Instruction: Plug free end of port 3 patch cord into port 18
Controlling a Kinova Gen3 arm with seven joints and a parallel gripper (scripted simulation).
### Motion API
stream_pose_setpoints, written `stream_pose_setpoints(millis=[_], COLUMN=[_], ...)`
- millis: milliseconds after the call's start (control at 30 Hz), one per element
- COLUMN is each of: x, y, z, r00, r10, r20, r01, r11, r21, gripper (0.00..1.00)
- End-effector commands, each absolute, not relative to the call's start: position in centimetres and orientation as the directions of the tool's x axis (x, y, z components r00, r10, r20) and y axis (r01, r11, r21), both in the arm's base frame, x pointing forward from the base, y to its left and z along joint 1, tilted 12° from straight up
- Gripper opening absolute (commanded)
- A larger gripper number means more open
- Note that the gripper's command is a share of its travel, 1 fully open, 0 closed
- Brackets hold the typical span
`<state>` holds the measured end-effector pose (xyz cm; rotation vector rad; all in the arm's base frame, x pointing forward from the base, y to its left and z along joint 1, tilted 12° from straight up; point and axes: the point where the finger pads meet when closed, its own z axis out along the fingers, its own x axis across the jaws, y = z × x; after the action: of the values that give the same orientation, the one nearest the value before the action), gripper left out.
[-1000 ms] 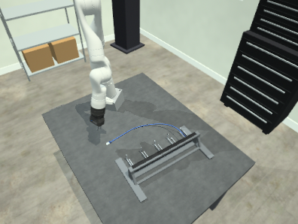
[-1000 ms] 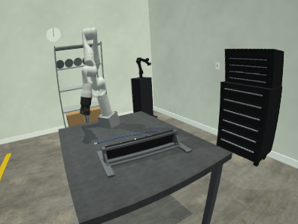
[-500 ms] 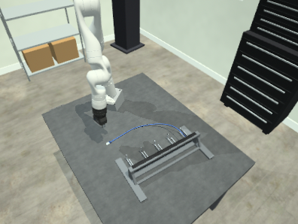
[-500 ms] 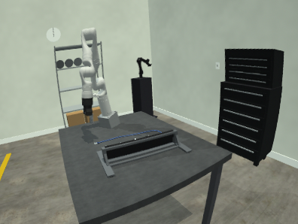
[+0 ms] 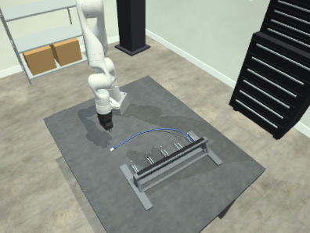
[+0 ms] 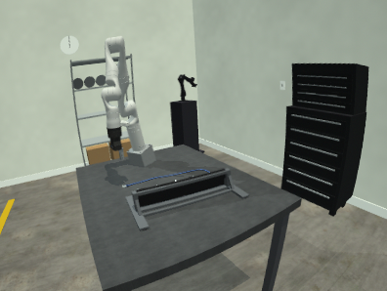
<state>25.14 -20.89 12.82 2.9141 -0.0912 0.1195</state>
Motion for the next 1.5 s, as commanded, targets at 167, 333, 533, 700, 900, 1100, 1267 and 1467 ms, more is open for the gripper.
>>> stream_pose_setpoints(millis=[167,333,533,700,900,1100,1267,1467], x=[25.27,25.41,25.47,25.47,25.47,25.47,25.47,25.48], y=[-20.79,-20.62,-20.55,-20.54,-20.54,-20.54,-20.54,-20.54], z=[12.81,12.8,12.79,12.79,12.79,12.79,12.79,12.79], r00=[0.993,0.991,0.991,0.991,0.991,0.991,0.991,0.991], r10=[-0.075,-0.083,-0.086,-0.087,-0.087,-0.087,-0.087,-0.087], r20=[0.096,0.101,0.103,0.103,0.103,0.103,0.103,0.103], r01=[-0.093,-0.101,-0.105,-0.105,-0.105,-0.105,-0.105,-0.105], r11=[-0.975,-0.976,-0.976,-0.976,-0.976,-0.976,-0.976,-0.976], r21=[0.203,0.194,0.19,0.189,0.189,0.189,0.189,0.189], gripper=[0.0,0.0,0.0,0.0,0.0,0.0,0.0,0.0])
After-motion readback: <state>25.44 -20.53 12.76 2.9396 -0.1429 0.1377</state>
